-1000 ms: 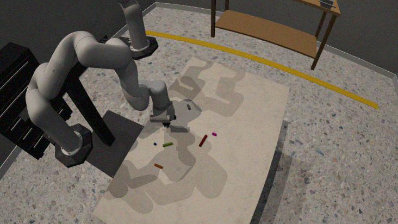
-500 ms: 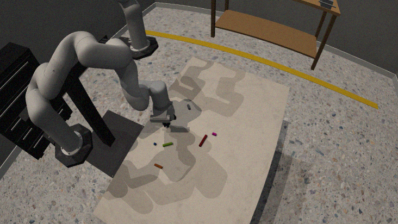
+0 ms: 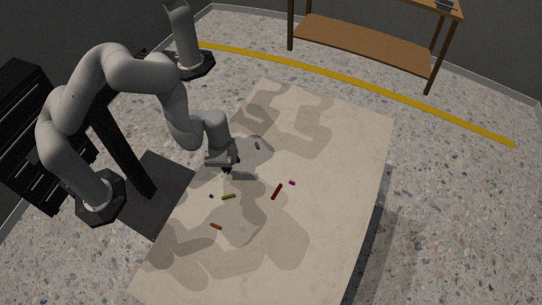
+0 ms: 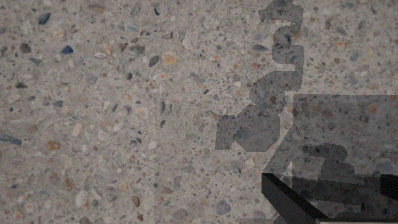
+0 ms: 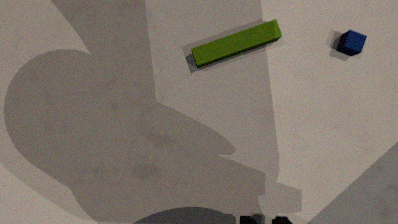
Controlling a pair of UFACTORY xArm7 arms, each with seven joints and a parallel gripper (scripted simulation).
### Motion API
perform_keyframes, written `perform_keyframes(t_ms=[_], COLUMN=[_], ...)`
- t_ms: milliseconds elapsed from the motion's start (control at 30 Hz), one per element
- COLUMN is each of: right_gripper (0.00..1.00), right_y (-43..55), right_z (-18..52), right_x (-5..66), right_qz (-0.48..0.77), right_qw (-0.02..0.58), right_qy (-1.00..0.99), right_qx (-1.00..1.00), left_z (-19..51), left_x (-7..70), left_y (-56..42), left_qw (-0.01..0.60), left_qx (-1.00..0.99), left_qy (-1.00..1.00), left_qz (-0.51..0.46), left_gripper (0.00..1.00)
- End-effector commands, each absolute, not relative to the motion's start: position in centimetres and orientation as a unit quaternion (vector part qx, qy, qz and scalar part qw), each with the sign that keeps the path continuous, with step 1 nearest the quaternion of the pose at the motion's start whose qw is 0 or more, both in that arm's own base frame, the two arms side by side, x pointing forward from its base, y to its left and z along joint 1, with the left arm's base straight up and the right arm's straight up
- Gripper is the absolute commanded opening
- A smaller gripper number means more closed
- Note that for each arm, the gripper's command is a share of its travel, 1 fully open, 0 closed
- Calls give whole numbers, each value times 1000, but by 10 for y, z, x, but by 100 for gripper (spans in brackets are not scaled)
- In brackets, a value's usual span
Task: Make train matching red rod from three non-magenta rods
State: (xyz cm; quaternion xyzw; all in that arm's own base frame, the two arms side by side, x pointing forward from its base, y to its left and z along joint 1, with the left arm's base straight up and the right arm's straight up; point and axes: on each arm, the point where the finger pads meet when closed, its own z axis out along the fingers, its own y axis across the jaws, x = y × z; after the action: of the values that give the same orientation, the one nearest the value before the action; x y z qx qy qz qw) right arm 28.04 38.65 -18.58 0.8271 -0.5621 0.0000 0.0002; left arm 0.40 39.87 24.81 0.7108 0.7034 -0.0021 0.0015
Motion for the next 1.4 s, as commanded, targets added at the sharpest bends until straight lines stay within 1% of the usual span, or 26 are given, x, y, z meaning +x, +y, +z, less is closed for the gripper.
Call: perform_keyframes(t_ms=[0,1367], right_gripper=[6,6], right_y=[388,388], right_z=[-184,-196], right_x=[282,282], right_qz=[0,0], right_qw=[-2,-2], right_qy=[-562,-562], right_qx=[827,827], left_z=[250,250], left_x=[4,4], left_y=[400,400], left_qw=[0,0], left_qx=[711,711], left_qy=[703,703], left_qz=[0,0], left_gripper=[100,100])
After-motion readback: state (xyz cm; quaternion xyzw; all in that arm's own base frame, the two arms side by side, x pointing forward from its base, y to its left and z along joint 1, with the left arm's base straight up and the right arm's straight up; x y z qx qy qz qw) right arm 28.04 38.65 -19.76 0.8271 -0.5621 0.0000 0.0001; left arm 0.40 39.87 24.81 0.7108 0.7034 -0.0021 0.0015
